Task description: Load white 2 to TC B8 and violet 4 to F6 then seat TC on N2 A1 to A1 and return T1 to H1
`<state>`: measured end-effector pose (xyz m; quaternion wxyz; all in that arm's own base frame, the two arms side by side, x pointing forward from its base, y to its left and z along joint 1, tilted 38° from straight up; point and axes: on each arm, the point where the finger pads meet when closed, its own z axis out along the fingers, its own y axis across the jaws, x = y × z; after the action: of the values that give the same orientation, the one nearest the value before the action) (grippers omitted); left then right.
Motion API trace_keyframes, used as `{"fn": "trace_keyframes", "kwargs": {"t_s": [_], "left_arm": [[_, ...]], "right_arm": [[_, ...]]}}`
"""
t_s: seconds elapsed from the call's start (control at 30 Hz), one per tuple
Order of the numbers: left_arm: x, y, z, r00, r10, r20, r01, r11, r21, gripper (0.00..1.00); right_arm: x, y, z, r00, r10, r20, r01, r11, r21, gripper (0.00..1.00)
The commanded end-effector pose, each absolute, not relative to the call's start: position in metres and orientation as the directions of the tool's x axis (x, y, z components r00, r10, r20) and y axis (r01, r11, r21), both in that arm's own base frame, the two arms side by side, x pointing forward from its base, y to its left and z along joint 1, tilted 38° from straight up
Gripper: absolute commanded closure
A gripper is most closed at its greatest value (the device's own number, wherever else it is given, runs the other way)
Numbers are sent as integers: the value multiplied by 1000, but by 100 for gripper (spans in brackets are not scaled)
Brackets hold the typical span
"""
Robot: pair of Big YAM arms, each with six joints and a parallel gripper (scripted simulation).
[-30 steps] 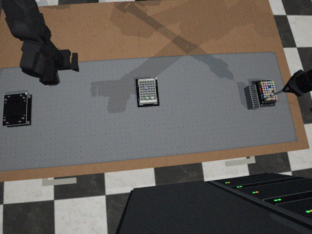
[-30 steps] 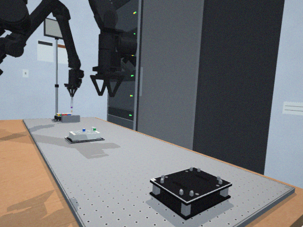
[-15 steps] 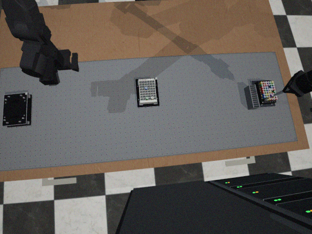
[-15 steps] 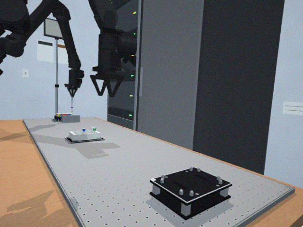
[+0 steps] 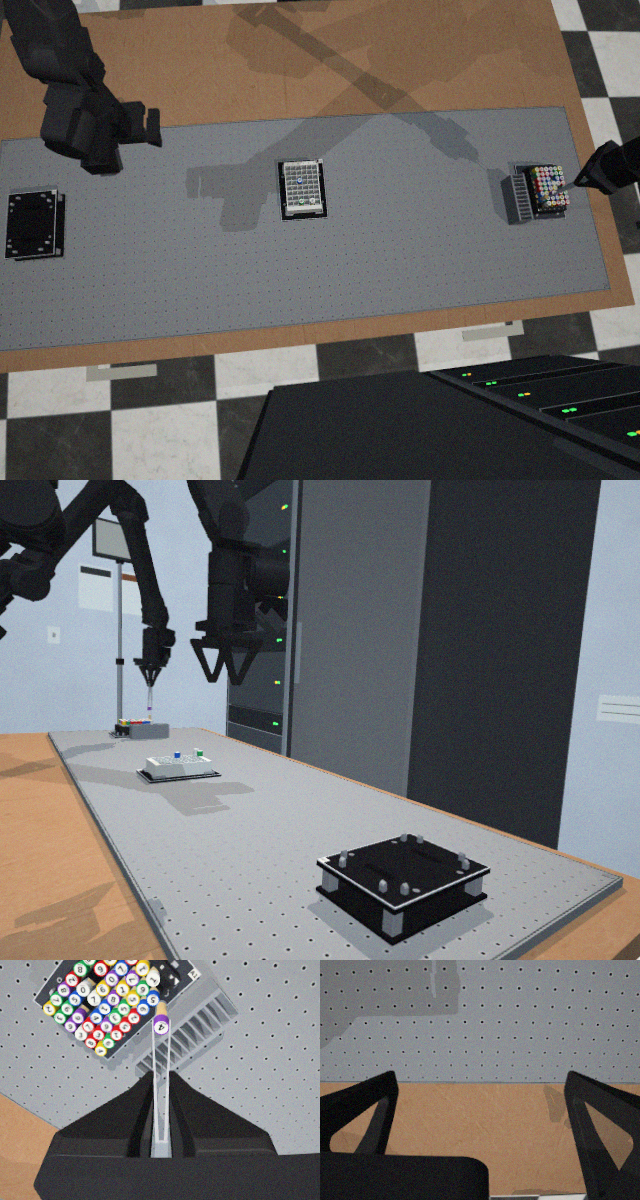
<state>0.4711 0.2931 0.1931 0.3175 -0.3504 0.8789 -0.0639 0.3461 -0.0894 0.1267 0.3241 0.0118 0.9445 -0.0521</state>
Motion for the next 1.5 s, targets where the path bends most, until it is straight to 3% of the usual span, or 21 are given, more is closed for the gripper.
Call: {"fn": "trace_keyframes", "kwargs": {"t_s": [0.0, 1.47], "left_arm": [[478, 280, 214, -531, -637, -559, -554, 760, -340, 91], [472, 219, 201, -519, -636, -570, -550, 760, -347, 91]], "right_arm": [[351, -91, 136, -779, -12, -627, 61, 994, -94, 0], [351, -91, 136, -779, -12, -627, 61, 994, -94, 0]]}}
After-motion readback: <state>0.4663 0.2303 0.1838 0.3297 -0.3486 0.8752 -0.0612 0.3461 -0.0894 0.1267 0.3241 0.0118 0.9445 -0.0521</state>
